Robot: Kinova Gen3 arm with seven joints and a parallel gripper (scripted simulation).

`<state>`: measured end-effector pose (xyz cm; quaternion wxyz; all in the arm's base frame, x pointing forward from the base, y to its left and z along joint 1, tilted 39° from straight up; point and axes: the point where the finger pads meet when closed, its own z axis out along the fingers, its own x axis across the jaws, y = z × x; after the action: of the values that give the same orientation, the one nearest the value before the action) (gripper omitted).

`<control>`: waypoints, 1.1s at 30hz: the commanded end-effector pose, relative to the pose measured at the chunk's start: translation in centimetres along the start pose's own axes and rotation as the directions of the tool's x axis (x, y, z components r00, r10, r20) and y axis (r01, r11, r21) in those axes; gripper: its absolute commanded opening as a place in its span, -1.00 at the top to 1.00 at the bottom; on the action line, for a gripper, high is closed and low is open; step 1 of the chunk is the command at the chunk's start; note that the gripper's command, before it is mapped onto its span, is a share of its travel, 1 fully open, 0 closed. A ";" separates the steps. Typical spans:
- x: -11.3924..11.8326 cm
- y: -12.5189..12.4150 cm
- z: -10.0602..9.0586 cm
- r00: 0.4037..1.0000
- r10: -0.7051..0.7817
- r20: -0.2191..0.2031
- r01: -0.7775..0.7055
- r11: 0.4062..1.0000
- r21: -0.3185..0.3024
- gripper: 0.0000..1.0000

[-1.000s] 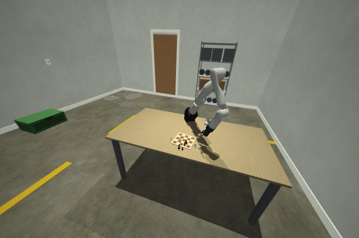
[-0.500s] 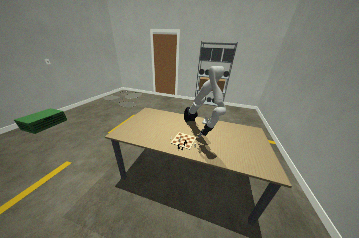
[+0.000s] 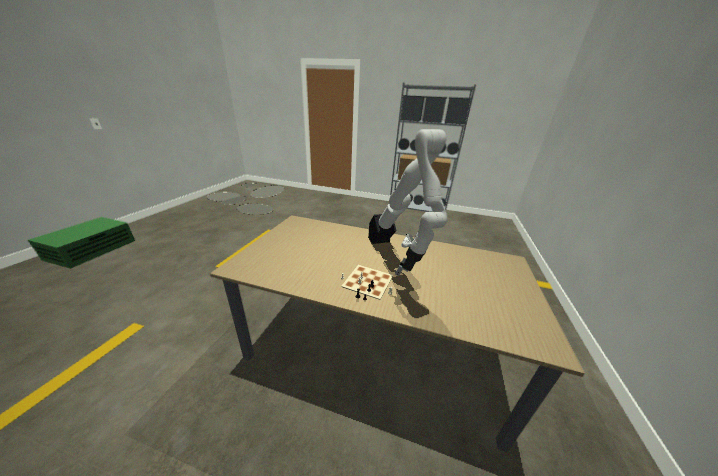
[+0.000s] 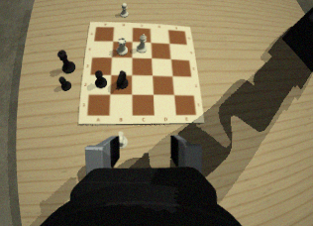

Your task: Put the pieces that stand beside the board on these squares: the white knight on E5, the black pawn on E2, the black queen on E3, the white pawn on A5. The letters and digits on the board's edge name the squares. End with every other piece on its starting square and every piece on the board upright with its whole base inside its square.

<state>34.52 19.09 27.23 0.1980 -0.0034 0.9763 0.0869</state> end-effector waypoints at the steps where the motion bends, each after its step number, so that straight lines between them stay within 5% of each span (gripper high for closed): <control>1: -0.1 0.0 -0.2 1.000 0.003 0.003 -0.003 1.000 -0.004 -1.00; 33: -1.0 -1.1 -0.4 0.999 0.022 0.028 -0.018 0.993 -0.119 -1.00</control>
<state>35.29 17.92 27.69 0.2101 -0.0044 0.9668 0.1451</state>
